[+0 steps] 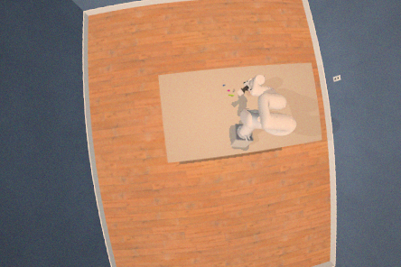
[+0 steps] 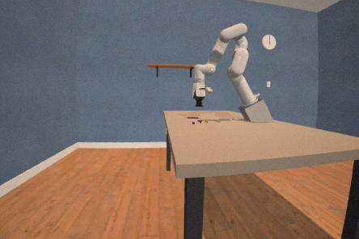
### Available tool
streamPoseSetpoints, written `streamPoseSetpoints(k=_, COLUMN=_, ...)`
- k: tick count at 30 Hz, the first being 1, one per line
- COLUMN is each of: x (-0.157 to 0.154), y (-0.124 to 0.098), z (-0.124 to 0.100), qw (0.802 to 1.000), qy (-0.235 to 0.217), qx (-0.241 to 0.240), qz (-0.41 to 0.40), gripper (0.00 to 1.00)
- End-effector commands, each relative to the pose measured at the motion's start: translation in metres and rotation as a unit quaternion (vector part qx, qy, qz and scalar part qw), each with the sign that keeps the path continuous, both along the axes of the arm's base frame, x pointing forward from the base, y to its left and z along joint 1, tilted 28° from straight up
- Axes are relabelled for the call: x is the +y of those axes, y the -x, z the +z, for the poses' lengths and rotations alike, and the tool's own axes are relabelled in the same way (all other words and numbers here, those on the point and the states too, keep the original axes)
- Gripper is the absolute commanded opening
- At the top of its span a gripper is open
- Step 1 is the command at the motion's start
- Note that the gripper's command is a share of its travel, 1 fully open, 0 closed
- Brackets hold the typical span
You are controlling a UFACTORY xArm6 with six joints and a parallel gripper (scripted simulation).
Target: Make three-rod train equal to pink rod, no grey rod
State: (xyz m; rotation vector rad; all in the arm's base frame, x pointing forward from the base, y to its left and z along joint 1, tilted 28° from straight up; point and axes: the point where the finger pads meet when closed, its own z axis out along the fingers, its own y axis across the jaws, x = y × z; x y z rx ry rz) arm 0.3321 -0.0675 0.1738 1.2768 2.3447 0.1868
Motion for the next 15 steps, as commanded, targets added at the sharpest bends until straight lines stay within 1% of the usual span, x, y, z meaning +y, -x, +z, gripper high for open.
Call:
streamPoseSetpoints(k=1, x=0.023, y=-0.021, z=0.009, qw=0.999, qy=-0.022, qx=-0.001, qz=-0.047, gripper=0.04)
streamPoseSetpoints(k=3, x=0.037, y=-0.032, z=0.013, qw=0.997, qy=-0.035, qx=-0.003, qz=-0.073, gripper=0.04)
streamPoseSetpoints(k=10, x=0.075, y=-0.056, z=0.022, qw=0.989, qy=-0.066, qx=-0.011, qz=-0.135, gripper=0.04)
streamPoseSetpoints(k=11, x=0.08, y=-0.06, z=0.023, qw=0.987, qy=-0.07, qx=-0.013, qz=-0.143, gripper=0.04)
streamPoseSetpoints(k=13, x=0.08, y=-0.06, z=0.023, qw=0.987, qy=-0.07, qx=-0.013, qz=-0.143, gripper=0.04)
streamPoseSetpoints(k=15, x=0.095, y=-0.068, z=0.025, qw=0.983, qy=-0.081, qx=-0.018, qz=-0.165, gripper=0.04)
